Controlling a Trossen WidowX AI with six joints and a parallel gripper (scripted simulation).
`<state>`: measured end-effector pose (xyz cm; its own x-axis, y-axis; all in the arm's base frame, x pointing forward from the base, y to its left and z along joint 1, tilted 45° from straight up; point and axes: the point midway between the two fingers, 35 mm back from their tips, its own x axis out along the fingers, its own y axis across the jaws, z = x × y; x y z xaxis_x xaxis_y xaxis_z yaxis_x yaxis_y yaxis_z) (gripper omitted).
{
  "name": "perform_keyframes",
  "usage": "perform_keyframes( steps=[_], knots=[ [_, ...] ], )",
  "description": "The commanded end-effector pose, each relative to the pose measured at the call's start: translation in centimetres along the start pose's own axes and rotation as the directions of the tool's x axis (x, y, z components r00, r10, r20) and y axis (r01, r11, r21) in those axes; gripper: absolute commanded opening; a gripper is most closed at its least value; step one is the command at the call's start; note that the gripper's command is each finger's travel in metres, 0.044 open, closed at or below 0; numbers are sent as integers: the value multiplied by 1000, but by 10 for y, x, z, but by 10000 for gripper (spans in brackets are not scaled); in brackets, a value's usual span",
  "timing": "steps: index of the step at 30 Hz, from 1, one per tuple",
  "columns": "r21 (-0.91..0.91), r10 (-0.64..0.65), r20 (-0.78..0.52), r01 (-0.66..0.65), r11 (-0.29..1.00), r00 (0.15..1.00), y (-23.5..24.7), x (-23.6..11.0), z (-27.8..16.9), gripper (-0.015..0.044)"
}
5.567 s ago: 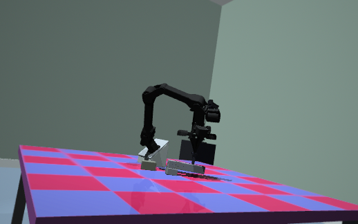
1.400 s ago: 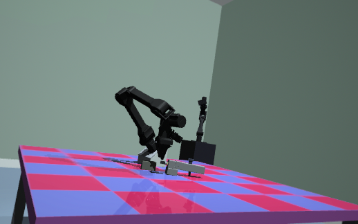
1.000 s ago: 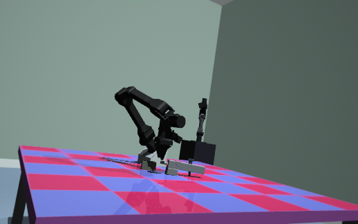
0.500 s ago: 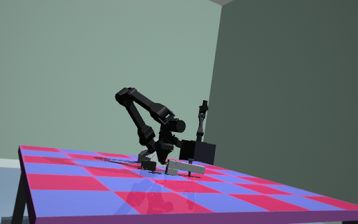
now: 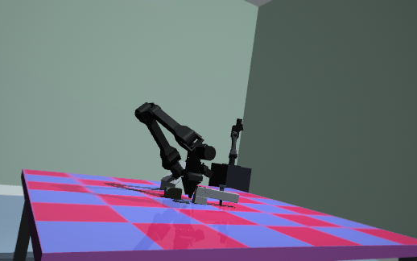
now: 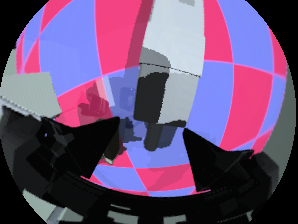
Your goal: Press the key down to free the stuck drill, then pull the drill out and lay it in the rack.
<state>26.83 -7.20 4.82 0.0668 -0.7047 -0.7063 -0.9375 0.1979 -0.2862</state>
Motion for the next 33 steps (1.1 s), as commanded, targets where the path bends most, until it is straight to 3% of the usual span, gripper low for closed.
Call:
perform_keyframes(
  steps=[1,2,18,33],
  knots=[
    [-5,-2,-4,2,1000,1000,1,6,1,440],
    [-5,-2,-4,2,1000,1000,1,6,1,440],
    [0,1,-1,-1,1000,1000,0,3,0,20],
    [-5,-2,-5,2,1000,1000,0,2,-7,0]
  ],
)
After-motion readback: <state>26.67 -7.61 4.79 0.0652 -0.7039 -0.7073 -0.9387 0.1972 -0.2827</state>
